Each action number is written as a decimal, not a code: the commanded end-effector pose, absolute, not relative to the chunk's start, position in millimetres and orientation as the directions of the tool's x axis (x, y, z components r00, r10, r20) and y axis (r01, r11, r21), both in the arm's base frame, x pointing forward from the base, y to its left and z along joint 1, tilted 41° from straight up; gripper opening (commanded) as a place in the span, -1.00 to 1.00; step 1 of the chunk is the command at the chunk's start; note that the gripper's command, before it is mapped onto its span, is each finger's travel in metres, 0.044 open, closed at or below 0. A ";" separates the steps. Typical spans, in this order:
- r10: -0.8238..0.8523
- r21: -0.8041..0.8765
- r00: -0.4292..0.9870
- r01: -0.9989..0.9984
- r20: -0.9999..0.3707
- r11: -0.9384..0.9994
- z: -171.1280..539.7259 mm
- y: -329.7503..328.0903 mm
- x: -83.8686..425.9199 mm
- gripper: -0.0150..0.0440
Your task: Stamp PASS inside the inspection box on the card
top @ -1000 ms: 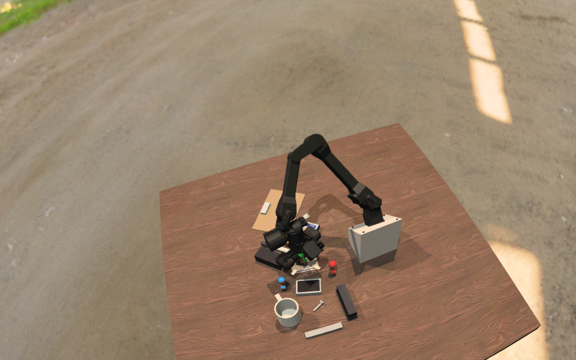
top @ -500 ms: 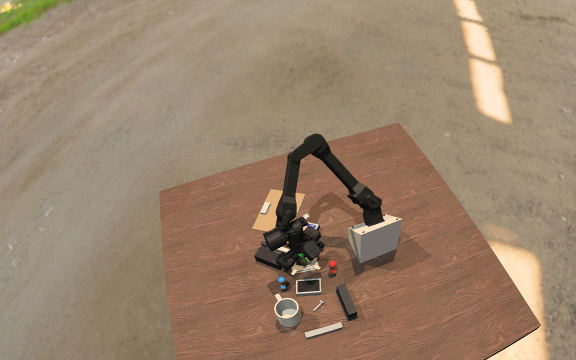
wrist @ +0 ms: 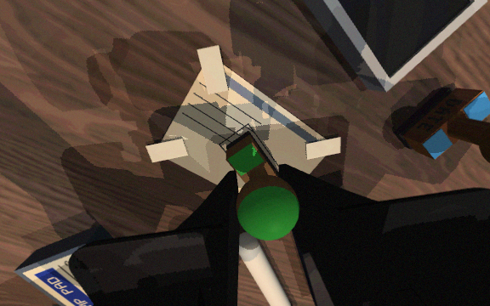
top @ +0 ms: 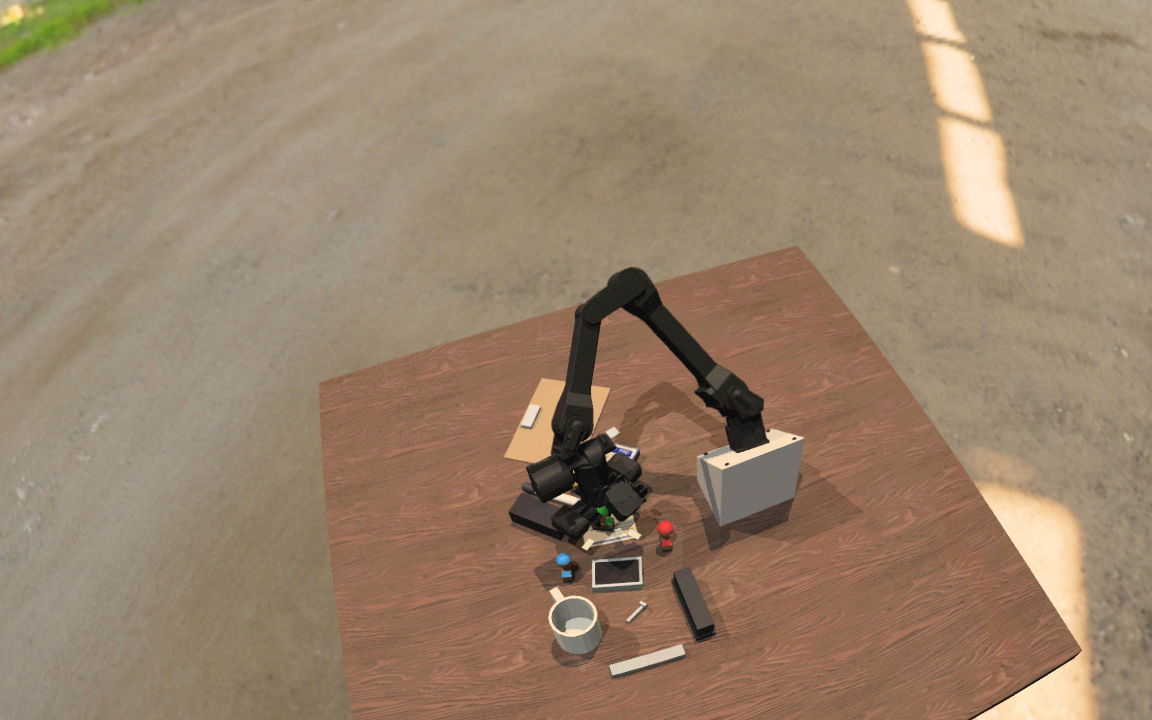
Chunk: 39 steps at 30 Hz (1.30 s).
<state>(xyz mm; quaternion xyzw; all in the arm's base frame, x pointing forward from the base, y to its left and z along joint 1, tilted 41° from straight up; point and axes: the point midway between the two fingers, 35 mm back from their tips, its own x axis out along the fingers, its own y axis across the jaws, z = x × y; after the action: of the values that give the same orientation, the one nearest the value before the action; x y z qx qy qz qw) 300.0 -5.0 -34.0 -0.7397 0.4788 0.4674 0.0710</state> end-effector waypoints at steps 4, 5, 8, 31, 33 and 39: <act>-0.645 0.346 0.103 -0.774 -0.757 -0.530 -35.7 -6.8 300.5 -0.49; -0.645 0.346 0.103 -0.774 -0.757 -0.530 -35.7 -6.8 300.5 -0.49; -0.645 0.346 0.103 -0.774 -0.757 -0.530 -35.7 -6.8 300.5 -0.49; -0.645 0.346 0.103 -0.774 -0.757 -0.530 -28.2 -0.3 299.3 -0.49; -0.645 0.346 0.103 -0.774 -0.757 -0.530 -27.6 0.3 299.2 -0.49; -0.644 0.345 0.103 -0.774 -0.758 -0.530 -24.5 3.2 299.1 -0.49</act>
<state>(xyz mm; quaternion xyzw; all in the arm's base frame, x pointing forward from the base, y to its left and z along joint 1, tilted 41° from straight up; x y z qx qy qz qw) 298.3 0.4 -28.6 -0.7385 0.4794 0.4695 0.0654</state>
